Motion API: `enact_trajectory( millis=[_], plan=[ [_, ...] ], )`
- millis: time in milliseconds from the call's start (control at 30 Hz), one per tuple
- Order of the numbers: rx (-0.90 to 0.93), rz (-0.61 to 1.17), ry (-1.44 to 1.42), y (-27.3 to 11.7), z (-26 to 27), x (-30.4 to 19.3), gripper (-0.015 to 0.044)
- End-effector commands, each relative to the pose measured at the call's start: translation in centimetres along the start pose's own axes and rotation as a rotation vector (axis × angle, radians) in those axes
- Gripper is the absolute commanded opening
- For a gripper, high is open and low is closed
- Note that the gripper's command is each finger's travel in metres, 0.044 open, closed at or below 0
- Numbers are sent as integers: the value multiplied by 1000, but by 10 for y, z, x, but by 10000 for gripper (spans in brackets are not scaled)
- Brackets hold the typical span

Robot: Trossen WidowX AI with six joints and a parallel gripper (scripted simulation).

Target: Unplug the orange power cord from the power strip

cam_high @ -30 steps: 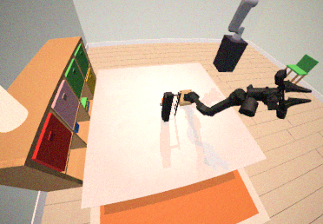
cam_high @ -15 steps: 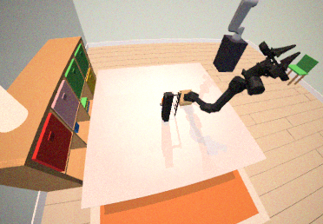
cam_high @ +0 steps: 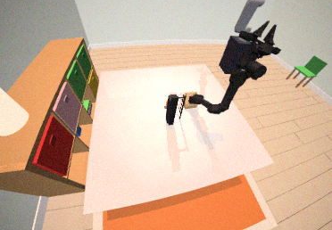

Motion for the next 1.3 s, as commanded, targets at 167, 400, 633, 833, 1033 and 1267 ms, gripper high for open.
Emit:
enact_trajectory(
  millis=[167,400,633,833,1033,1267],
  plan=[
    [208,376,172,1,61,-101,160],
    [344,694,254,-26,114,-170,160],
    [469,995,273,-75,162,-226,160],
    [546,1220,285,-118,192,-259,160],
    [584,1515,314,-174,218,-290,160],
    [565,1916,293,-254,240,-315,160]
  ],
)
Point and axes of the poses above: the point midway between the two fingers, 35 mm back from their tips, its own y axis out along the fingers, its own z axis across the jaws, x = y × z, the point moved 7 cm from there along -y, back along the fingers, and after that the axes turned 15 degrees about y, right-handed, at the moved point
